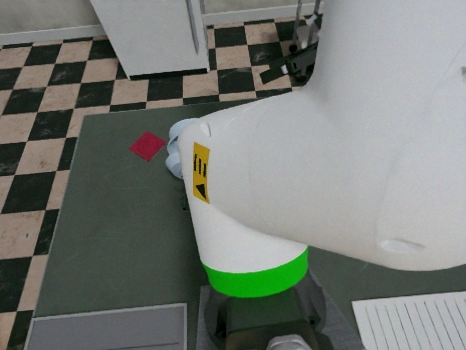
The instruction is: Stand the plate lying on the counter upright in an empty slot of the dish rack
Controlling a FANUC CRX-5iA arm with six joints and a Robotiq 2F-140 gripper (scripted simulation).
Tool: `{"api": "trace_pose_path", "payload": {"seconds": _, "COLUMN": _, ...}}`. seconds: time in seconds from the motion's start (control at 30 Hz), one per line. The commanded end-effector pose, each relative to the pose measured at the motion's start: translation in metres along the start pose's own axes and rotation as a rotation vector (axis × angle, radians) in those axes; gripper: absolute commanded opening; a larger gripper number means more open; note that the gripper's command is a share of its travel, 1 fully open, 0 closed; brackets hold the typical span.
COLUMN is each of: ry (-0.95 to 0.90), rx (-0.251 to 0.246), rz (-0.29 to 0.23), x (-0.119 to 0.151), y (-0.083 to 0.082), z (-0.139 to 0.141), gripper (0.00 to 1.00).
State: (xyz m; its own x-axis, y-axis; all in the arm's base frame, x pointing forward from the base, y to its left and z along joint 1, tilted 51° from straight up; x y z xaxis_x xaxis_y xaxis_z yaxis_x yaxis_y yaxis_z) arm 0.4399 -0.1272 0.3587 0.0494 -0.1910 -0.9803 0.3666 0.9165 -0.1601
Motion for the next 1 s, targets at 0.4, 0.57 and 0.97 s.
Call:
{"api": "trace_pose_path", "payload": {"seconds": 0.4, "ry": -0.422, "rx": 0.094, "rz": -0.094, "x": 0.010, "y": 0.001, "z": -0.011, "gripper": 1.00}}
{"api": "trace_pose_path", "payload": {"seconds": 0.57, "ry": -0.532, "rx": 0.110, "rz": -0.127, "x": 0.013, "y": 0.001, "z": -0.014, "gripper": 1.00}}
{"api": "trace_pose_path", "payload": {"seconds": 0.97, "ry": -0.816, "rx": 0.134, "rz": -0.223, "x": 0.024, "y": 0.001, "z": -0.023, "gripper": 1.00}}
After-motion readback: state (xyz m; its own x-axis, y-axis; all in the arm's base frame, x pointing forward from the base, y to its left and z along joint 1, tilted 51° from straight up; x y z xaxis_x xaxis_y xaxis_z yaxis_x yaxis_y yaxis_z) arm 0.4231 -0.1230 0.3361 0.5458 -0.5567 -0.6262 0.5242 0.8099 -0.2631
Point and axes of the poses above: the point where the finger pads meet when closed, its own y axis out along the fingers, its own z axis across the jaws, x = y × z, the point moved 1 cm from there along -y, back along the fingers, and after that the axes turned 11 degrees about y, right-handed, at the moved point
